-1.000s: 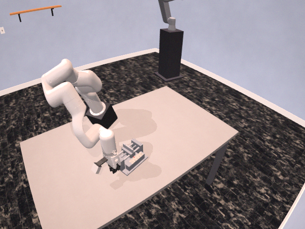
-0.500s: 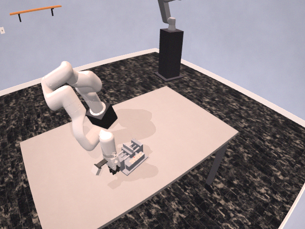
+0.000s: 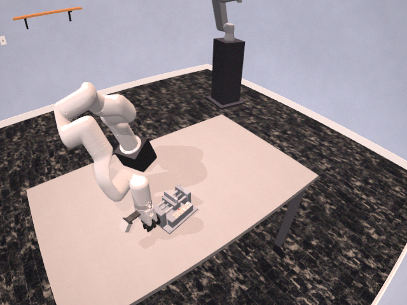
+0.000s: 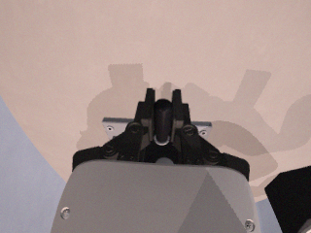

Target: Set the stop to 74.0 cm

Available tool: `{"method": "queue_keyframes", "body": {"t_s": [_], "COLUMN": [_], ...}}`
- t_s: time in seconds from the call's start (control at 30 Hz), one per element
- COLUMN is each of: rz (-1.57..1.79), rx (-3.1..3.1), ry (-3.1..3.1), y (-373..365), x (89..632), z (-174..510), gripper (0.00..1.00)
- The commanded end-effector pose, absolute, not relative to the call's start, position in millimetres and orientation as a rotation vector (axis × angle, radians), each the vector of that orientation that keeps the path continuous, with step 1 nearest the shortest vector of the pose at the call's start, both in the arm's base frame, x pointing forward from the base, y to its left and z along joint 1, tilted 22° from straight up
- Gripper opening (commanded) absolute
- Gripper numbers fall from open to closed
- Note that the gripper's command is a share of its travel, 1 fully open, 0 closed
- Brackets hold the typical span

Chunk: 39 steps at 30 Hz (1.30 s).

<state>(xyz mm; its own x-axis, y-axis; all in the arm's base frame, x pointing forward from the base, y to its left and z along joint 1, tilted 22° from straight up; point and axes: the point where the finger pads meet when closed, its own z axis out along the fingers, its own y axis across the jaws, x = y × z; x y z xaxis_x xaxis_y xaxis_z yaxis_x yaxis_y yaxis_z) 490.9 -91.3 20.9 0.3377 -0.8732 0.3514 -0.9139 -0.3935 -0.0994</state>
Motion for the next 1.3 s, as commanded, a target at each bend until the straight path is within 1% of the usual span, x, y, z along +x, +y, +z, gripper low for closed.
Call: {"method": "queue_keyframes", "body": {"t_s": [0.0,0.5,1.27], "rz": [0.541,0.541,0.541], "rx": [2.475,2.475,2.475], "ry": [-1.66,-1.66,-1.66], "y": [-91.7,-99.2,-93.7], "x": [489.9,462.1,449.8], "z": [21.1,29.2,54.6], "gripper": [0.06,0.06,0.06]}}
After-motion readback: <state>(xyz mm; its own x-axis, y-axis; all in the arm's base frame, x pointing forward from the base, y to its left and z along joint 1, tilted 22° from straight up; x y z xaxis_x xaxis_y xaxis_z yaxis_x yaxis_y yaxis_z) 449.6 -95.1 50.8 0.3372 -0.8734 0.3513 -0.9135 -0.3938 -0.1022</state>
